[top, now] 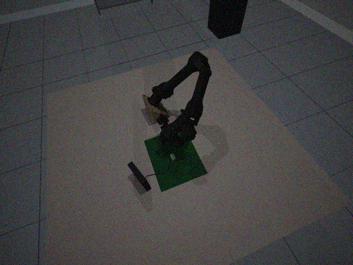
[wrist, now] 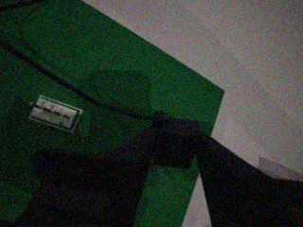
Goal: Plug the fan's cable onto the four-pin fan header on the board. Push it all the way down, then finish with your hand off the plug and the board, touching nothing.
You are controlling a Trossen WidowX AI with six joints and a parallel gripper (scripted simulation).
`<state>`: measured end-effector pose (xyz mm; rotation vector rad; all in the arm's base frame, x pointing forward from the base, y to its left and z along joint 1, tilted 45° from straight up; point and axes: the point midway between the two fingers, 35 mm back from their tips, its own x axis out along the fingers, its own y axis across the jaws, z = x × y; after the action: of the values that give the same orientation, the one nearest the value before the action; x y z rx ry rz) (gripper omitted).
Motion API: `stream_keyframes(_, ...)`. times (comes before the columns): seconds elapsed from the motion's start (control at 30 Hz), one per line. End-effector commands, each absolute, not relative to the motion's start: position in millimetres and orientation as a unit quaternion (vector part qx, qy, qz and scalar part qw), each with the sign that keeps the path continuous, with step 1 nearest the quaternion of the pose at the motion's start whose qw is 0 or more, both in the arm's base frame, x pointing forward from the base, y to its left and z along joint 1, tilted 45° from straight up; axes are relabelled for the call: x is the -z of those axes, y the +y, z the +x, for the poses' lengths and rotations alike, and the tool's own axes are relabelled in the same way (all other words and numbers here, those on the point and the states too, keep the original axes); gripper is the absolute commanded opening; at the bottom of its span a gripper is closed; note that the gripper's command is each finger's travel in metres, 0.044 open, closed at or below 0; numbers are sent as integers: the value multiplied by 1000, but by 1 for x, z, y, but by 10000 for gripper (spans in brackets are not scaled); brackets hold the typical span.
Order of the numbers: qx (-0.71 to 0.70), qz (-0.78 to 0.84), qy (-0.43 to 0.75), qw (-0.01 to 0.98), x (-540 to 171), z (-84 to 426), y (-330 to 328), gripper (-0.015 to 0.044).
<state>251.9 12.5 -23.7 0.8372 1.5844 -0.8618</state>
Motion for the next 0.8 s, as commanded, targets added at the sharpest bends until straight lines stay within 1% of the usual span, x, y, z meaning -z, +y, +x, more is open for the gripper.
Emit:
stream_keyframes(0.0, 381, 342, 651, 560, 25, 250, 13, 0)
stream_keyframes(0.77, 446, 310, 522, 657, 19, 253, 18, 0)
